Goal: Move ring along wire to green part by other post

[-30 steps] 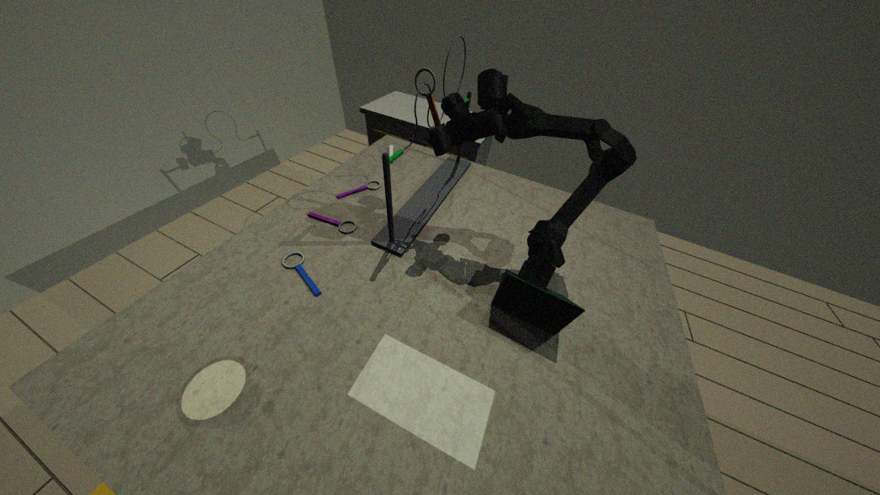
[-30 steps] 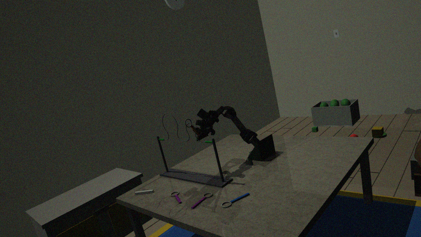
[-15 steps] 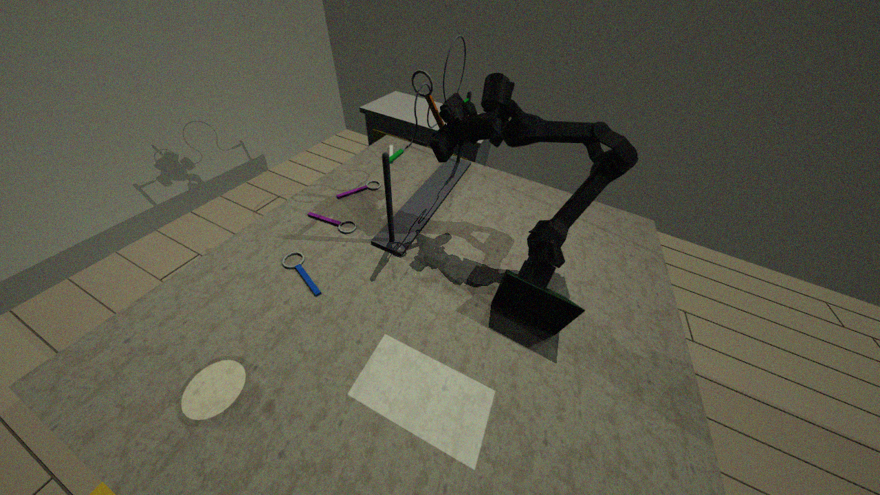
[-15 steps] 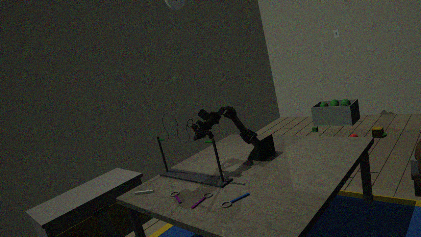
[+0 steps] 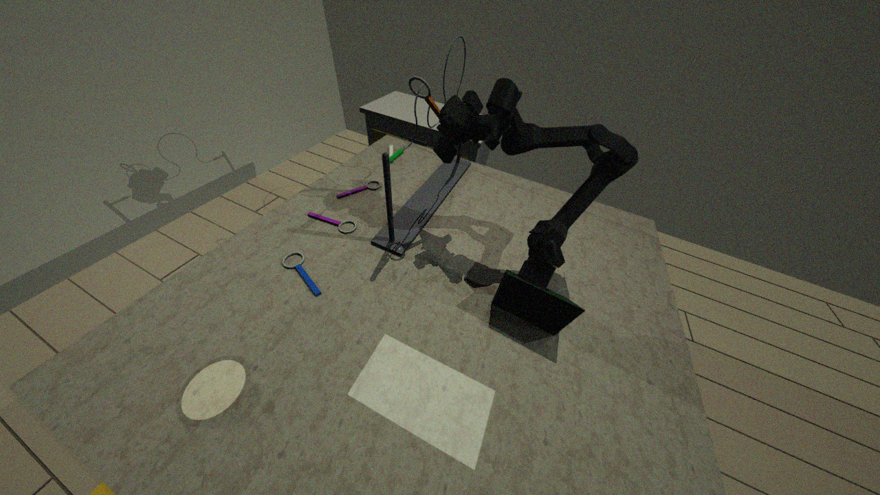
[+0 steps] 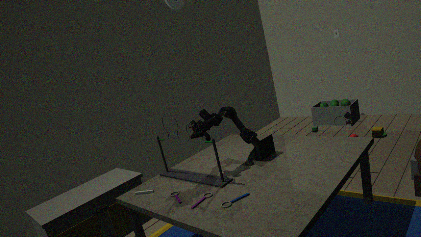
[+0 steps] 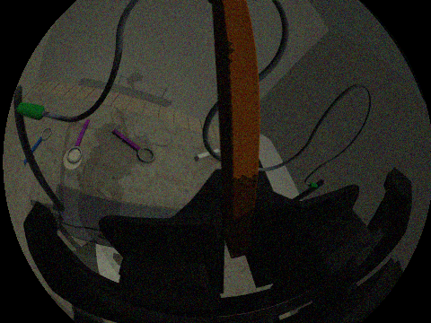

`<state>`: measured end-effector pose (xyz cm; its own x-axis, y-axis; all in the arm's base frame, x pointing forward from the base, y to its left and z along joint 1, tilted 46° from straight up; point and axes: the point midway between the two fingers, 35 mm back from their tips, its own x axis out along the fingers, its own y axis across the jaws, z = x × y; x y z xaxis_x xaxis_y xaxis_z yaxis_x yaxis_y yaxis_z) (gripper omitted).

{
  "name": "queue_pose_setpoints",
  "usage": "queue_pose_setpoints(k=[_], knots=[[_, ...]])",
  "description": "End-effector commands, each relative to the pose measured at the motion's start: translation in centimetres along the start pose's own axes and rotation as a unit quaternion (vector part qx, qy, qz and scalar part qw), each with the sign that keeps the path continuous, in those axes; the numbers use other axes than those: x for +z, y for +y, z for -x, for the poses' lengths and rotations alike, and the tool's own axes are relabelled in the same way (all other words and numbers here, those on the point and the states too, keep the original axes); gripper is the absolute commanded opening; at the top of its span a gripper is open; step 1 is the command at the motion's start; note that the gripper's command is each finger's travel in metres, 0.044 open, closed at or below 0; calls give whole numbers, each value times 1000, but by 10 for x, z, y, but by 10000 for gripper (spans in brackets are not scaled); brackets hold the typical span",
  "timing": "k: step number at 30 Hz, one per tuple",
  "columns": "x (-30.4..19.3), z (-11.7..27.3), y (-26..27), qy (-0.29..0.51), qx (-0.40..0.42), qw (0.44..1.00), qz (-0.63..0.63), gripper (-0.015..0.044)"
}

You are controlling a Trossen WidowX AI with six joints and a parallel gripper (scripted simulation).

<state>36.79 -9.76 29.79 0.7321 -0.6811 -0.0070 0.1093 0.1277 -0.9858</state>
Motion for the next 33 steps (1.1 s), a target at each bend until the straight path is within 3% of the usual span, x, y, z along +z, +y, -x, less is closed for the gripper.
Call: queue_pose_setpoints(k=[1, 33], knots=[[-1, 0, -4, -5, -21, 999, 44, -150], [17, 4, -48, -42, -179, 929, 321, -150]])
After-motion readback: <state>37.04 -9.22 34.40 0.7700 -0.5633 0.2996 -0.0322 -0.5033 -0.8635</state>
